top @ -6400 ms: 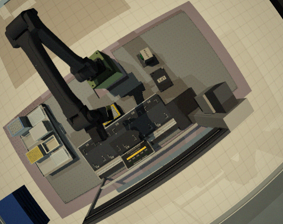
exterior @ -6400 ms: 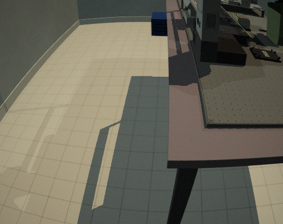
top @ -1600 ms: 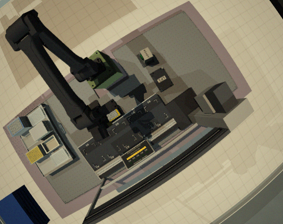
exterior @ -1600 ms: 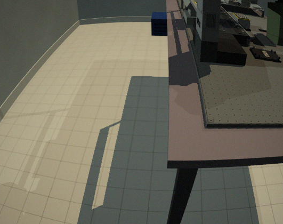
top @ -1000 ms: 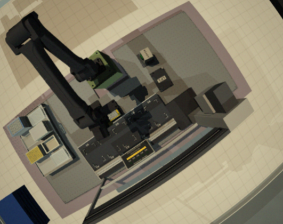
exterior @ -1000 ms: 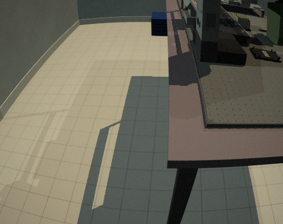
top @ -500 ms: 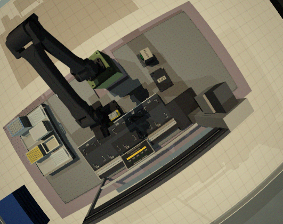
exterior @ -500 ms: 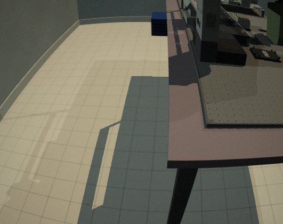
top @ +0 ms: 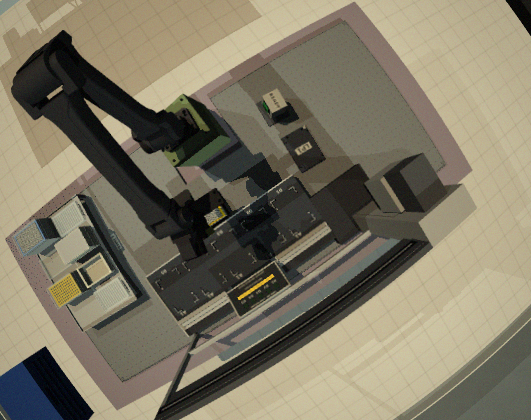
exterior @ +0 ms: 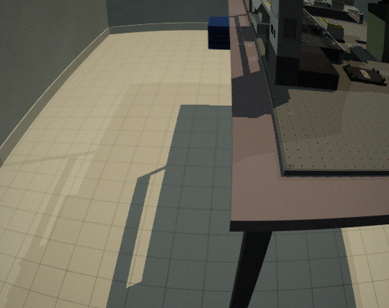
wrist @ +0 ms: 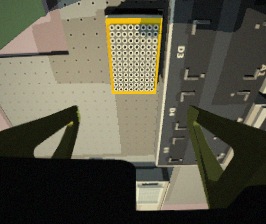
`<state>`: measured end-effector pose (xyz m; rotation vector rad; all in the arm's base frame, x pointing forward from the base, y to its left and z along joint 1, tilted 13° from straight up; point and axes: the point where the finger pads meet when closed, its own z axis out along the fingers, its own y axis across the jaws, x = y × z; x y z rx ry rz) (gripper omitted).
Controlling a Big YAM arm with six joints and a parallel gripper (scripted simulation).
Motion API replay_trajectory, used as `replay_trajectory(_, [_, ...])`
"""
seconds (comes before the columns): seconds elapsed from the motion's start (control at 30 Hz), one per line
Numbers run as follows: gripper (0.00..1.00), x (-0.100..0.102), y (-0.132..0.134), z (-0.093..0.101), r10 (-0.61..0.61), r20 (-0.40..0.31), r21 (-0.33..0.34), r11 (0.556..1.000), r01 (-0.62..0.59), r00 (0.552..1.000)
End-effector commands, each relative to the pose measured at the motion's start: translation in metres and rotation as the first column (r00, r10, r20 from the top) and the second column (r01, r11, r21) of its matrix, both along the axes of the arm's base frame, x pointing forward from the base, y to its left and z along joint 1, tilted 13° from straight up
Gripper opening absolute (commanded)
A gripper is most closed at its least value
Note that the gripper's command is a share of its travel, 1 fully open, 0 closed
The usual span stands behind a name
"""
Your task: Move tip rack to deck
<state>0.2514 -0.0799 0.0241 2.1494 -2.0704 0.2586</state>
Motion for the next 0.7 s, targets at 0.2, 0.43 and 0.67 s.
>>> replay_trajectory(0.2, [1.0, 0.003, -0.005, -0.016, 0.001, 0.005, 0.005, 1.0, -0.001, 1.0])
replay_trajectory(0.43, [1.0, 0.003, -0.007, -0.024, 0.001, 0.004, 0.005, 1.0, -0.001, 1.0])
replay_trajectory(0.67, [1.0, 0.007, -0.01, -0.034, 0.003, 0.011, 0.004, 1.0, -0.003, 1.0])
